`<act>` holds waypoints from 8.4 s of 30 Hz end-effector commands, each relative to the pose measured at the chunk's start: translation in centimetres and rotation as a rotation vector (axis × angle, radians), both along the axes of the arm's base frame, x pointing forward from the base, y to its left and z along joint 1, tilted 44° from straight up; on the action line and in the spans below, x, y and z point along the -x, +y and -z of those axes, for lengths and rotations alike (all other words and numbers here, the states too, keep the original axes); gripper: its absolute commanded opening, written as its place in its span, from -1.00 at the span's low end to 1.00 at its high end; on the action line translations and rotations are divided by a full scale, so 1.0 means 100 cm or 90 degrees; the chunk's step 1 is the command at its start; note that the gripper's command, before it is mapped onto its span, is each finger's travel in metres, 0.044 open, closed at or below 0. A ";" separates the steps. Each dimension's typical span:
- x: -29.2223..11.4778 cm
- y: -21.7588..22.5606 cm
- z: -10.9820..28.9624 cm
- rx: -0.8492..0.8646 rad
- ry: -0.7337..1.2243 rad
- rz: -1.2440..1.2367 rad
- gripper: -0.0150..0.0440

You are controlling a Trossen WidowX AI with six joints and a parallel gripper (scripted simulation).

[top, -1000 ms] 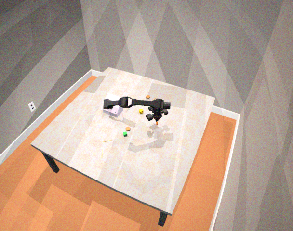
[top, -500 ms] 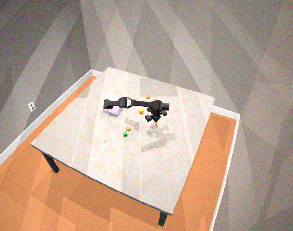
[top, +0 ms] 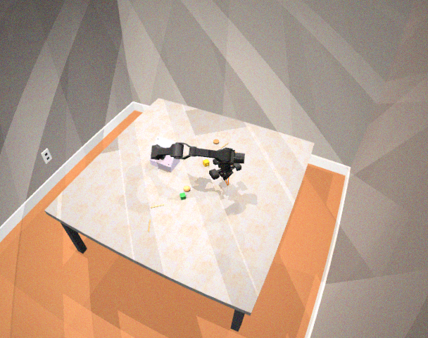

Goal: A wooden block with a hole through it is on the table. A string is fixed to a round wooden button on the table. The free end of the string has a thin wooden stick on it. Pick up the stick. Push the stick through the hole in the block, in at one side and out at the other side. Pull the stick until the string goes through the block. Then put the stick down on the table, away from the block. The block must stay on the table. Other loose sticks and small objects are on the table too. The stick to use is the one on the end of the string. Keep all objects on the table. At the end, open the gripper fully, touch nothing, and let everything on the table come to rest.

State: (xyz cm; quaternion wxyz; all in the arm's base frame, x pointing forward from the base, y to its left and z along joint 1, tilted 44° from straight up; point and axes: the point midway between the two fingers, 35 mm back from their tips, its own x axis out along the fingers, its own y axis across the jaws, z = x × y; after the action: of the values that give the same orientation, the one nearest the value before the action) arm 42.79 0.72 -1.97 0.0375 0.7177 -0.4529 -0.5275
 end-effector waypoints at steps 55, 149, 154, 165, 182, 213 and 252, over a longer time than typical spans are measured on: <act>0.050 -0.007 0.024 0.003 0.001 -0.004 -0.49; 0.146 0.041 0.074 0.005 0.001 -0.005 -0.49; 0.151 0.043 0.077 0.005 0.001 -0.005 -0.49; 0.150 0.044 0.075 0.007 0.001 -0.010 -0.08; 0.149 0.097 0.022 0.005 -0.001 -0.019 -0.08; 0.181 0.116 0.037 -0.045 -0.903 0.959 -0.08; 0.196 0.122 0.044 -0.050 -1.377 1.464 -0.08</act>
State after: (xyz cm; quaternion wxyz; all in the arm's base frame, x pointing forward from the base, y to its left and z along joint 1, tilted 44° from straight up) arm 23.39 12.90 -6.12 -0.7135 0.0535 -0.5442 0.4381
